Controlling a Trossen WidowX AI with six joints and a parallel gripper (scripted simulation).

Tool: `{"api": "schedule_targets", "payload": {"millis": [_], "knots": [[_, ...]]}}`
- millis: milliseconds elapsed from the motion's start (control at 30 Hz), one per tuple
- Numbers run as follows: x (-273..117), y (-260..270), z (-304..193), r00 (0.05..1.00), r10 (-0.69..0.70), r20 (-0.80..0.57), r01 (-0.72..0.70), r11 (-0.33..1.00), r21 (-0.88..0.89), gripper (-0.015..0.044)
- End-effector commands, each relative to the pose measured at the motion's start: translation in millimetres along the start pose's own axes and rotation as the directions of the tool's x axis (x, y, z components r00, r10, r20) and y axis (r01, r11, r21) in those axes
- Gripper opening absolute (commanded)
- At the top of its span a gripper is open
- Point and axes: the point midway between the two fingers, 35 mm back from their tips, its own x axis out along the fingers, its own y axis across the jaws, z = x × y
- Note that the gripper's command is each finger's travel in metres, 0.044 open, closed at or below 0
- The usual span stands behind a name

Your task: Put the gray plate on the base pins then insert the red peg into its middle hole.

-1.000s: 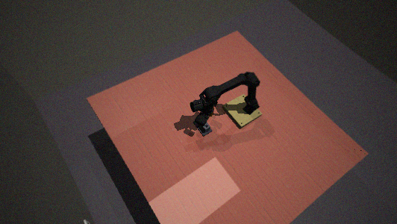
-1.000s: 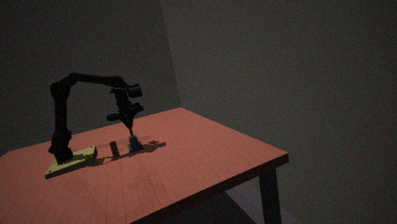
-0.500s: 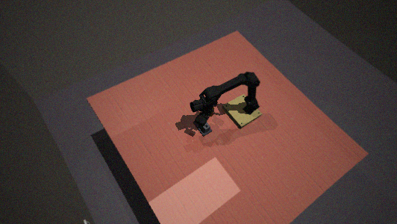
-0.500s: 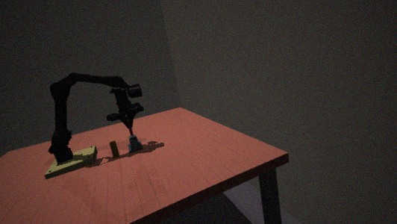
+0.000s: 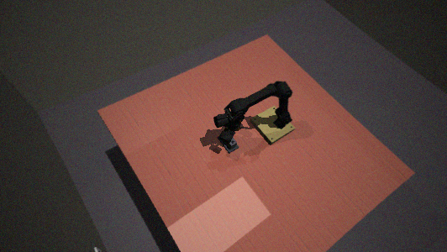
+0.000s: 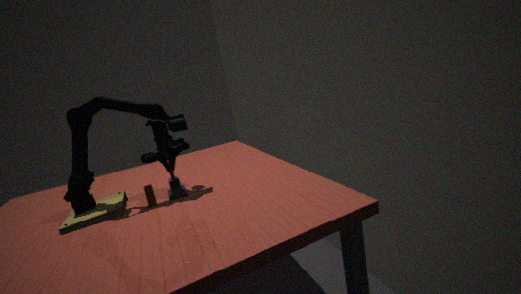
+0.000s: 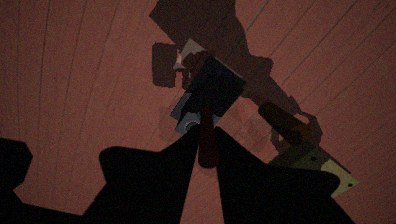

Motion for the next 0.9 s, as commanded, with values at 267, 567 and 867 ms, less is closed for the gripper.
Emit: {"api": "schedule_targets", "payload": {"millis": [267,567,867], "knots": [[0.7,-0.1,0.0,1.000,0.000,0.000,0.000,1.000,0.000,0.0000],[2.1,-0.2,0.1,1.000,0.000,0.000,0.000,1.000,0.000,0.0000],[2.9,0.0,0.7,1.000,0.000,0.000,0.000,1.000,0.000,0.0000]]}}
